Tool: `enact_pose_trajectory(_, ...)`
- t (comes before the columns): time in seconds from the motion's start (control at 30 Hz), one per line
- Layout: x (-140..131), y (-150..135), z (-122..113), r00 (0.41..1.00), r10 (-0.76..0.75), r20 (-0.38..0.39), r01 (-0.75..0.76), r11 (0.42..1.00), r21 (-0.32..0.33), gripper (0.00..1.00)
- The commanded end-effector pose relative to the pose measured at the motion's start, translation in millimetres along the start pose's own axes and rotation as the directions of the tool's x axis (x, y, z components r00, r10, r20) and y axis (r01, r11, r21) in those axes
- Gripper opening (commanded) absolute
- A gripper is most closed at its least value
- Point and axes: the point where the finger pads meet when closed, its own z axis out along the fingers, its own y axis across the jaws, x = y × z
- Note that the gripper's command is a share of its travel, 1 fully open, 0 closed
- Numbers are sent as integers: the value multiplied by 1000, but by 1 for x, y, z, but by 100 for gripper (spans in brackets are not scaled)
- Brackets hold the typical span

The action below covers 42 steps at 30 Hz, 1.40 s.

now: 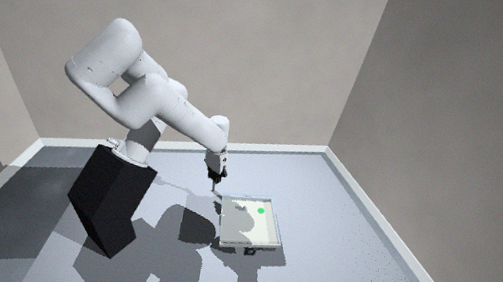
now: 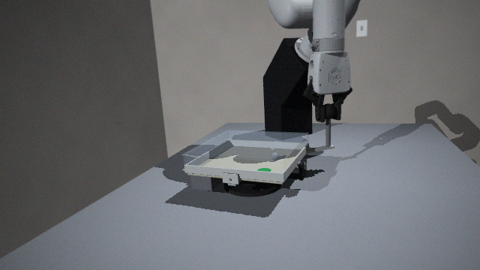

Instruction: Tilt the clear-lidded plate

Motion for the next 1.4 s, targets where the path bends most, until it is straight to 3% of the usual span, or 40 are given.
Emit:
enact_pose_trajectory(0.0, -1, 0, -1, 1000, -2, 3, 2, 1000, 2, 0)
enact_pose_trajectory(1.37, -1, 1, 2, 1000, -2, 3, 2, 1000, 2, 0)
